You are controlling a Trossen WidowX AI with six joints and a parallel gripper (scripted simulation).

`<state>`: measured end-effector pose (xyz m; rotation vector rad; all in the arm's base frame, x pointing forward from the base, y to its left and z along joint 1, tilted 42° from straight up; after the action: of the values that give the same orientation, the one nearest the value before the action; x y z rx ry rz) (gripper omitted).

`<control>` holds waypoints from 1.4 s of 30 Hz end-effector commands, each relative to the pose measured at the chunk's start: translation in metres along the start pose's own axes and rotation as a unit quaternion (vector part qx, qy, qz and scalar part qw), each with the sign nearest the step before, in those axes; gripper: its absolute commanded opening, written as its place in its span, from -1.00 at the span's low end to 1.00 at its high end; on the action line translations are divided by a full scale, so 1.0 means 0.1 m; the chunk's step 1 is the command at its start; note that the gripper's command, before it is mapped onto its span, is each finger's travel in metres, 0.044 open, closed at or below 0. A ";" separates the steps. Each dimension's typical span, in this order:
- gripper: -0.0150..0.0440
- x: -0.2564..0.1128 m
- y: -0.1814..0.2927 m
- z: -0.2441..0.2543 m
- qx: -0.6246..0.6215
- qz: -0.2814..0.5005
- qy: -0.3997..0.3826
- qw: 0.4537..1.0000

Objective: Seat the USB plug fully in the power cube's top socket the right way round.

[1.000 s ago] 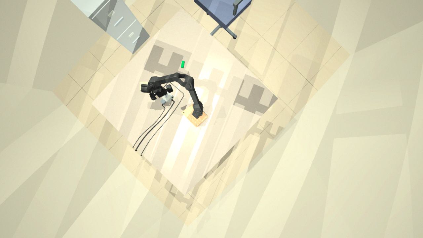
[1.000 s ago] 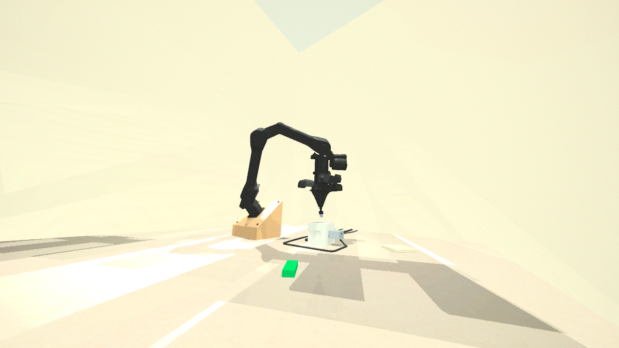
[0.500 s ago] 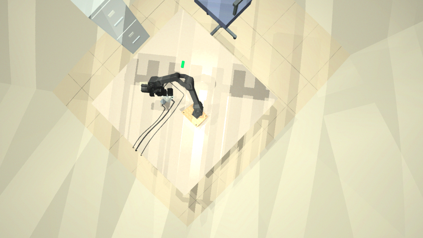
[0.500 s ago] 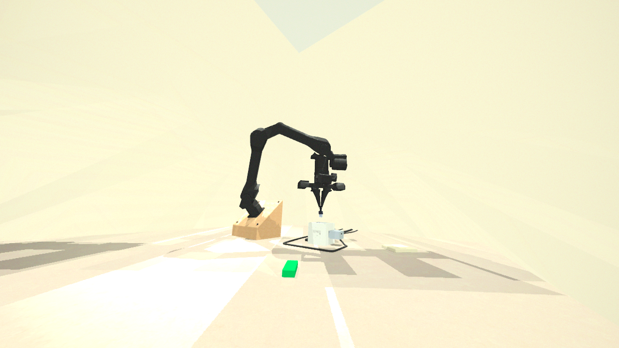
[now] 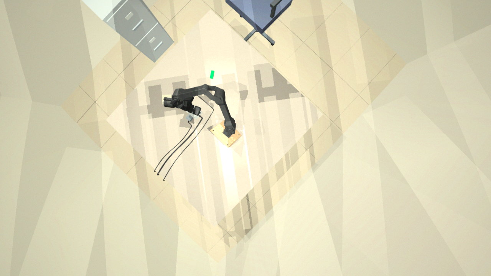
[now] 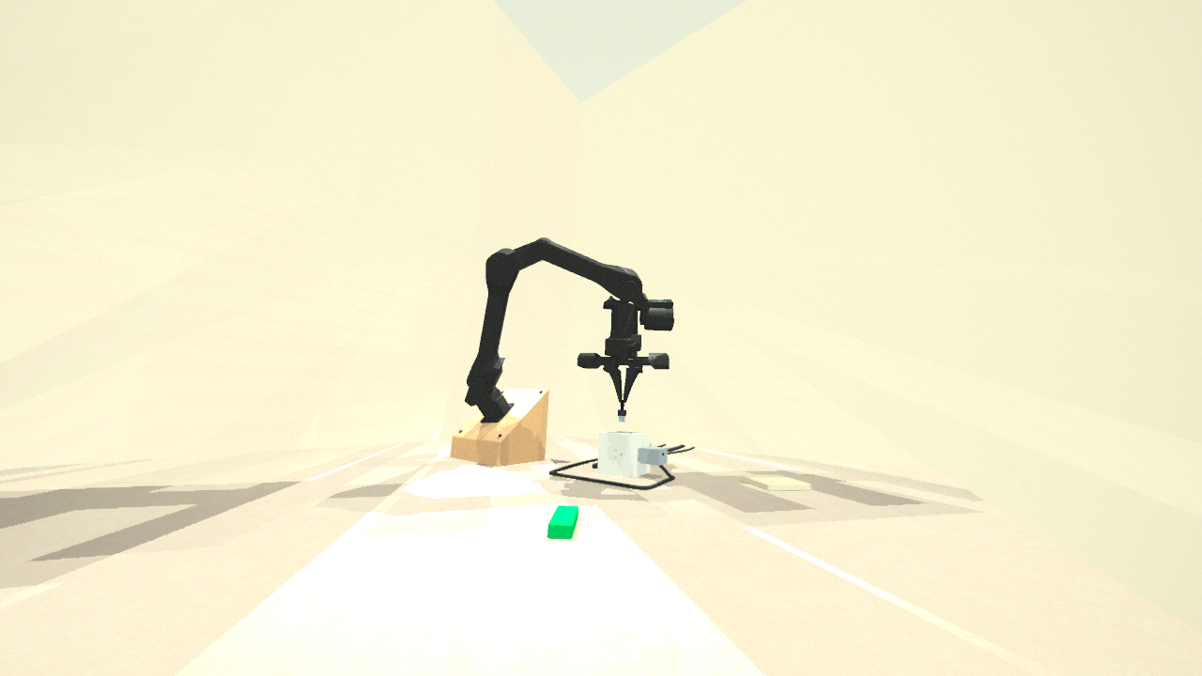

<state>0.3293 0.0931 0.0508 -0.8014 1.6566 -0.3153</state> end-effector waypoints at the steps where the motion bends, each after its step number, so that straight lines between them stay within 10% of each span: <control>1: -0.49 0.00 0.00 0.00 0.044 0.000 0.000 0.999; 42: -0.49 0.02 0.00 0.00 0.166 0.007 -0.001 0.986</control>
<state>0.3297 0.0917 0.0496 -0.5402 1.5483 -0.5720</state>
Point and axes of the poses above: the point midway between the two fingers, 35 mm back from their tips, its own x axis out along the fingers, its own z axis across the jaws, y = z × x, the point moved 5 cm from there along -x, back along the fingers, and after that the axes turned 1 degree about -x, right-handed, at the moved point
